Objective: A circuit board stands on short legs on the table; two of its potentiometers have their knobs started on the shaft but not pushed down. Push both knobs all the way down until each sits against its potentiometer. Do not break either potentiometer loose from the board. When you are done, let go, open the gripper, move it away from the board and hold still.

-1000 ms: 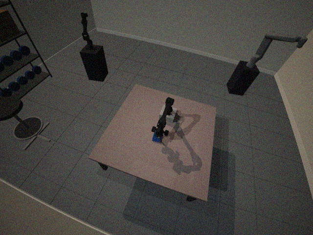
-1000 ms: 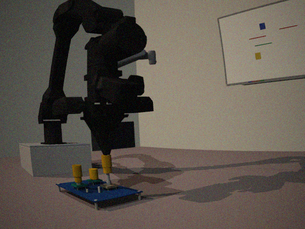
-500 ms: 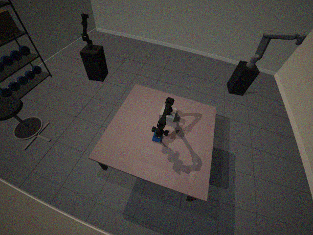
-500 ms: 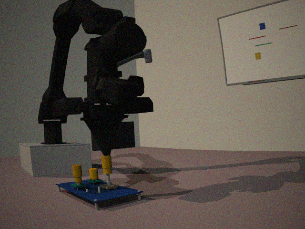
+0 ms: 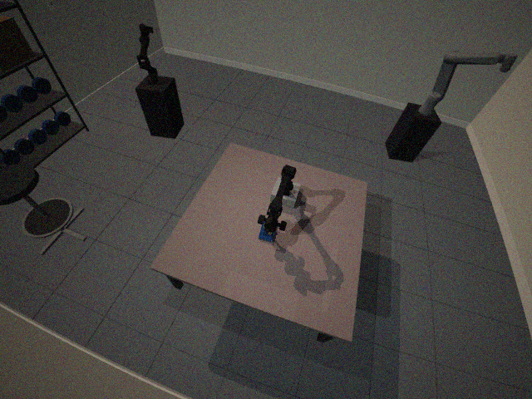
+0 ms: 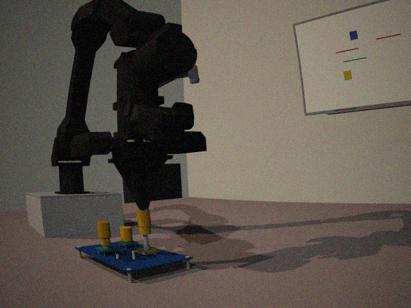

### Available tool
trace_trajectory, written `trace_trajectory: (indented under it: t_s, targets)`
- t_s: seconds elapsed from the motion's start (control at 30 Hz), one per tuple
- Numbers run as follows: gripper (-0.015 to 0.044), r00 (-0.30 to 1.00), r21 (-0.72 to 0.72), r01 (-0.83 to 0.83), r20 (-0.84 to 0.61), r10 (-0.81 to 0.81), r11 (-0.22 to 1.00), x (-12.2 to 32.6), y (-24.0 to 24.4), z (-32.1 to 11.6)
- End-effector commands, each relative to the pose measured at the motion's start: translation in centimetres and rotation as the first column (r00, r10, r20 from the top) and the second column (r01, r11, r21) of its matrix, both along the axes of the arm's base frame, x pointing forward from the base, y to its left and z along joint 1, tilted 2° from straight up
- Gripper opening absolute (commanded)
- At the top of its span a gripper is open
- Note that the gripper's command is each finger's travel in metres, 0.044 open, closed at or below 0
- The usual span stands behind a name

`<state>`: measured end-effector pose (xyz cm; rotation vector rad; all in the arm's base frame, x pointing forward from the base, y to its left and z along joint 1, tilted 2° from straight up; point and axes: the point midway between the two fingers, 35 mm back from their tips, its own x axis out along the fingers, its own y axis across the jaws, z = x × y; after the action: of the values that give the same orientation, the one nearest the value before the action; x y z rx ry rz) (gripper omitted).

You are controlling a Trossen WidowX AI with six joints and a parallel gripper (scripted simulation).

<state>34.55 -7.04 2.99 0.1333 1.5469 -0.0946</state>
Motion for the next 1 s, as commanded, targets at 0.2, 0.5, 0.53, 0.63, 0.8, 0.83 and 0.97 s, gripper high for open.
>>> trace_trajectory:
  t_s: [0.2,0.5,0.53,0.63,0.8,0.83,0.97]
  targets:
    - [0.0000,1.000,-0.002,0.002,-0.009,-0.002,1.000,0.06,-0.03,-1.44]
    - [0.0000,1.000,-0.002,0.002,-0.009,-0.002,1.000,0.06,-0.02,-1.94]
    - [0.0000,1.000,-0.002,0.002,-0.009,-0.002,1.000,0.06,-0.02,-1.97]
    - [0.0000,1.000,-0.002,0.002,-0.009,-0.002,1.000,0.06,-0.02,-1.97]
    - [0.0000,1.000,-0.002,0.002,-0.009,-0.002,1.000,0.06,-0.02,-1.99]
    - [0.0000,1.000,-0.002,0.002,-0.009,-0.002,1.000,0.07,-0.02,-2.04]
    - [0.0000,1.000,-0.002,0.002,-0.009,-0.002,1.000,0.07,-0.01,-2.39]
